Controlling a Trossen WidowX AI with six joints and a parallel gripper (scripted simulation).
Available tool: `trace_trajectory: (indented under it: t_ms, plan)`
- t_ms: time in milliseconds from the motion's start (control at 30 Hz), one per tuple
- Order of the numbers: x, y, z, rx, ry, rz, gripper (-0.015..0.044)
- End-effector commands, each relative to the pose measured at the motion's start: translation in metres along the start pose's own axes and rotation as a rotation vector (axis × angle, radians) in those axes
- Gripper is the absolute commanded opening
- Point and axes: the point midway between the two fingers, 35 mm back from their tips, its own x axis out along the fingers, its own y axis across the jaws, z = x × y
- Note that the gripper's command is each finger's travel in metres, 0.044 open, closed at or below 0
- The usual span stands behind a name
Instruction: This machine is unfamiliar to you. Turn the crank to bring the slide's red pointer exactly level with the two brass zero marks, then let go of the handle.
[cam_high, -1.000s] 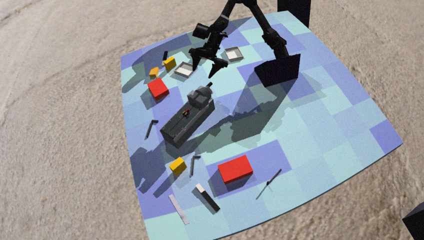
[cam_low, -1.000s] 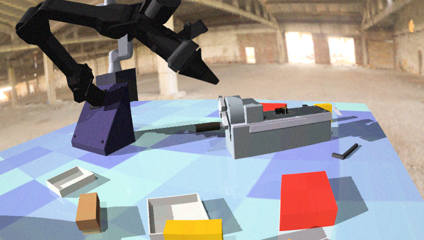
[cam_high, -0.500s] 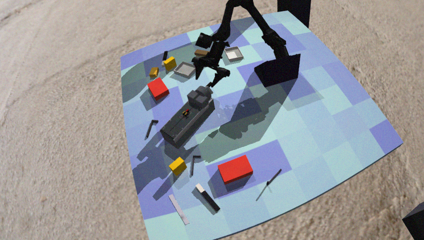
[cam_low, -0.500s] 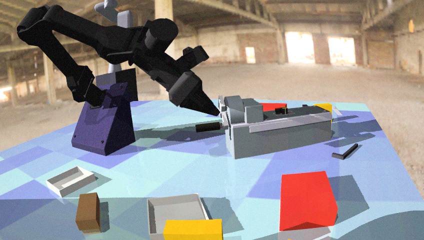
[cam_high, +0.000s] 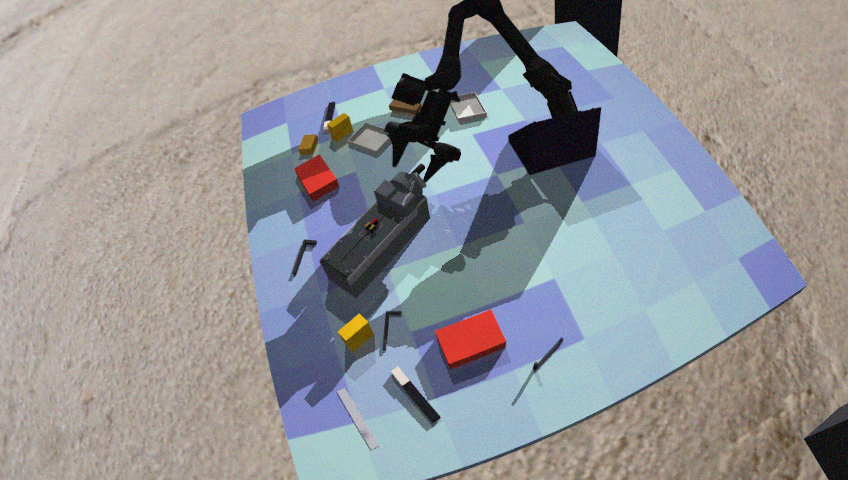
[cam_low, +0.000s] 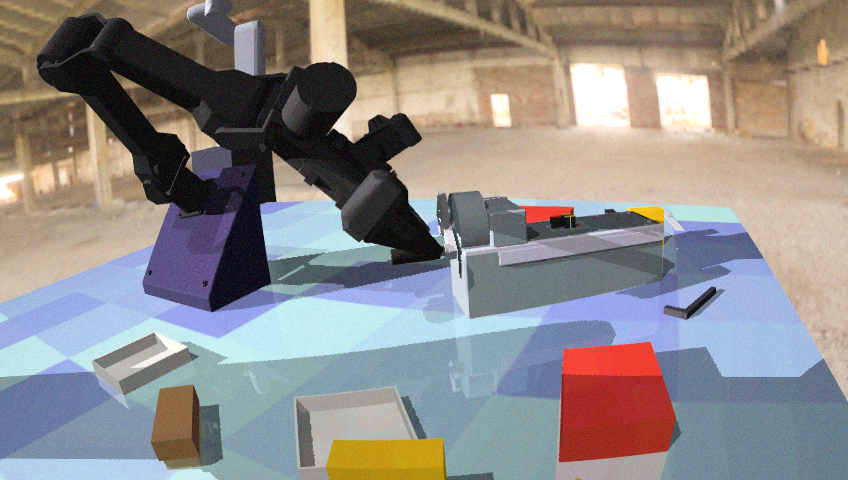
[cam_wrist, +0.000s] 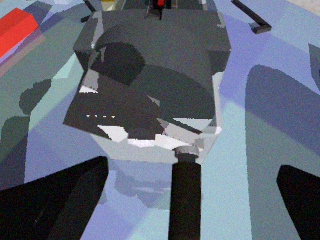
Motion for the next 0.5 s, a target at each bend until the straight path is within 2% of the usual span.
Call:
trace_trajectory:
  t_ms: [0,467]
  plan:
    - [0.006,0.003,-0.006,-0.004,0.002,0.008,0.0440]
    - [0.021,0.003,-0.023,-0.005,0.002,0.007,0.0440]
